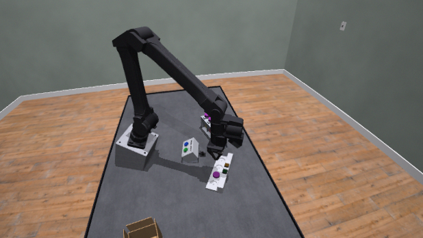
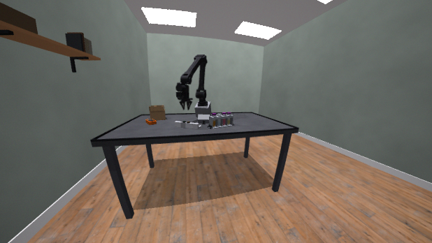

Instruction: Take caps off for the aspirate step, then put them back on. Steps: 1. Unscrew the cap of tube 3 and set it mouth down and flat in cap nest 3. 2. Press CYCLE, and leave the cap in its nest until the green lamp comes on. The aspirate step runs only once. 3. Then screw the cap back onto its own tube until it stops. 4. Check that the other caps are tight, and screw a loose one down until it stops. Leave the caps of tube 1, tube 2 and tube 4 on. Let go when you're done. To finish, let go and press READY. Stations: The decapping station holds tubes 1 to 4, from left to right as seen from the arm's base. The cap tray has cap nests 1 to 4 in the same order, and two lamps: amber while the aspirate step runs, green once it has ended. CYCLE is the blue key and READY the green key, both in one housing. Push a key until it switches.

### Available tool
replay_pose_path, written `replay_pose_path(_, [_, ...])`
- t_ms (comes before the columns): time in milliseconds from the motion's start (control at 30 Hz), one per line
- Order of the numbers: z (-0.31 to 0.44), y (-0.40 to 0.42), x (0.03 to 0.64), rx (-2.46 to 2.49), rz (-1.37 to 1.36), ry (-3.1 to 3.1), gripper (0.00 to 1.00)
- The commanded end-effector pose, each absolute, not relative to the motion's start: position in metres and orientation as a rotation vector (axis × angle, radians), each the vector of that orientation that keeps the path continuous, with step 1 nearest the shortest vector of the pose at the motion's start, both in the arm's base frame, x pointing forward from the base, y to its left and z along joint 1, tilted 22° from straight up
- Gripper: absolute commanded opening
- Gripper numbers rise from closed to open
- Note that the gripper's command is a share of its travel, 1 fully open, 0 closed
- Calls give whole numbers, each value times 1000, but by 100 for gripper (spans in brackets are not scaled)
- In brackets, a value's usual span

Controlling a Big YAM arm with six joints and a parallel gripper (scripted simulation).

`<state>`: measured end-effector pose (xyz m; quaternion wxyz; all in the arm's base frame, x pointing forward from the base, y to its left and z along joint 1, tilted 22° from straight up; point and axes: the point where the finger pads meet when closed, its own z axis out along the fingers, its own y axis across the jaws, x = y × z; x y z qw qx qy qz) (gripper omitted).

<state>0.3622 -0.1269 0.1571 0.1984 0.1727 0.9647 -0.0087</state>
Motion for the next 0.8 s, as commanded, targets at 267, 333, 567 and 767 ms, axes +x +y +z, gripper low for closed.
replay_pose_path(267, [179,-132,367,486,-30,2676,47])
replay_pose_path(333, [179,-132,367,486,-30,2676,47])
replay_pose_path(567, [179,-132,367,486,-30,2676,47])
replay_pose_path(767, [179,-132,367,486,-30,2676,47])
